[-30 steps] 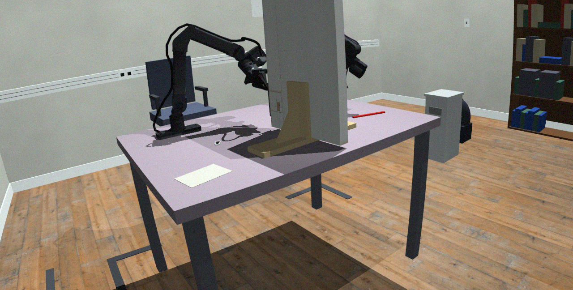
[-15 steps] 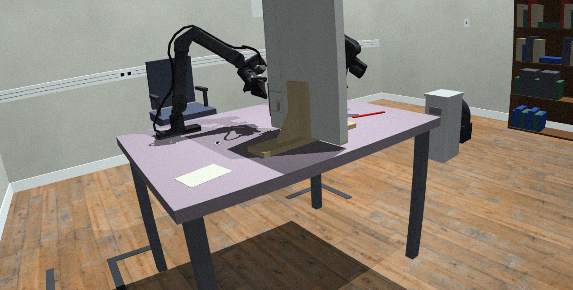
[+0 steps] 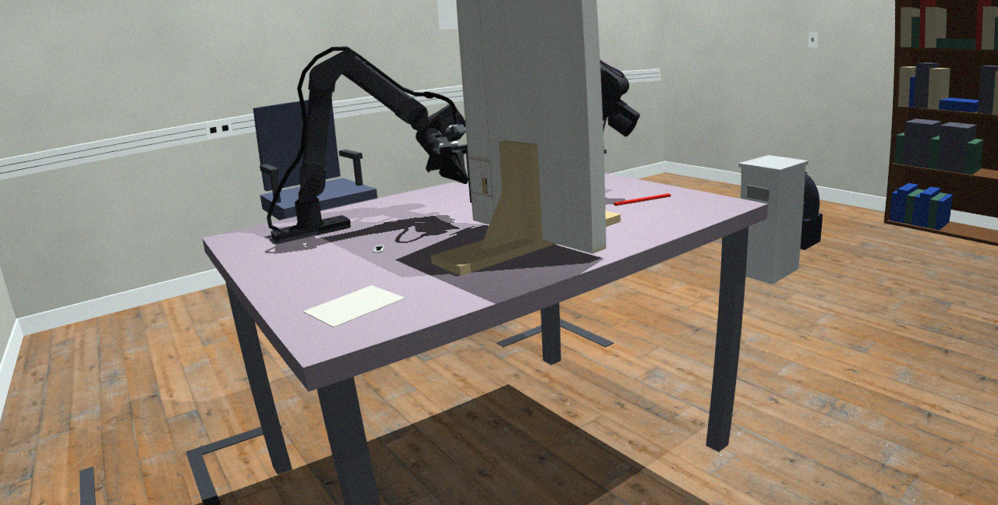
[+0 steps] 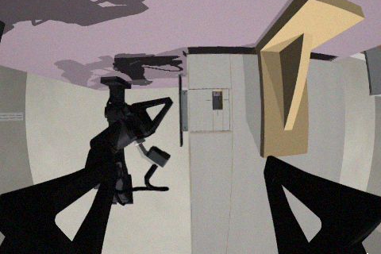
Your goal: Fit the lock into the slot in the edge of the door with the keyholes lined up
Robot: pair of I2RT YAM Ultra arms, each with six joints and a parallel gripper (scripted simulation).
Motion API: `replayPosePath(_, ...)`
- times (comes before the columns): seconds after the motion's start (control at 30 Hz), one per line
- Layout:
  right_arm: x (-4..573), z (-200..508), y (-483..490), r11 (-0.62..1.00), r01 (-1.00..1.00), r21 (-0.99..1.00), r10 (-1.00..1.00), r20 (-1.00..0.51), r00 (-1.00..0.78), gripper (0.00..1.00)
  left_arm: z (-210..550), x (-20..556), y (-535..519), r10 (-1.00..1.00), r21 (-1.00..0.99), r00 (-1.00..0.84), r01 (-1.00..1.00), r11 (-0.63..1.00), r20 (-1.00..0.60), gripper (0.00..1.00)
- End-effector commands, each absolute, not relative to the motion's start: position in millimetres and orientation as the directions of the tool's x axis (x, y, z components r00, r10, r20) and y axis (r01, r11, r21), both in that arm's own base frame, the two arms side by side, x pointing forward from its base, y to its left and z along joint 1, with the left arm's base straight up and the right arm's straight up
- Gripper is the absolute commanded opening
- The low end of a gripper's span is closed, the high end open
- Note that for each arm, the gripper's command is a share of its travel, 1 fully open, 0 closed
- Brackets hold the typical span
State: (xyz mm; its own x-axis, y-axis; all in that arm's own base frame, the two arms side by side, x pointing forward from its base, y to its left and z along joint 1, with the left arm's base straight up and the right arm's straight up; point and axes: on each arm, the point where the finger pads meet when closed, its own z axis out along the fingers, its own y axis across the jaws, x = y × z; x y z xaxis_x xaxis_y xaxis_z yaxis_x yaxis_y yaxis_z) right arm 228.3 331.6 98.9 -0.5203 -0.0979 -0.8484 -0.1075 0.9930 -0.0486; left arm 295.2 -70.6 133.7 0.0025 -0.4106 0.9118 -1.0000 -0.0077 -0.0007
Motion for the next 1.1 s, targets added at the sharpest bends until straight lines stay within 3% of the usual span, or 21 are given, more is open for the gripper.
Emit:
replayPosePath(0.0,236,122,337,0.996,-0.092,0.012,-0.035,-0.873,-0.486,0.0,138,298,-72,-0.413,-0.026,-0.024,-1.0,0.001,0.911,1.0)
replayPosePath(1.07,275,122,343,0.995,-0.097,0.015,-0.035,-0.871,-0.489,0.0,138,298,-72,-0.413,-0.026,-0.024,-1.0,0.001,0.911,1.0)
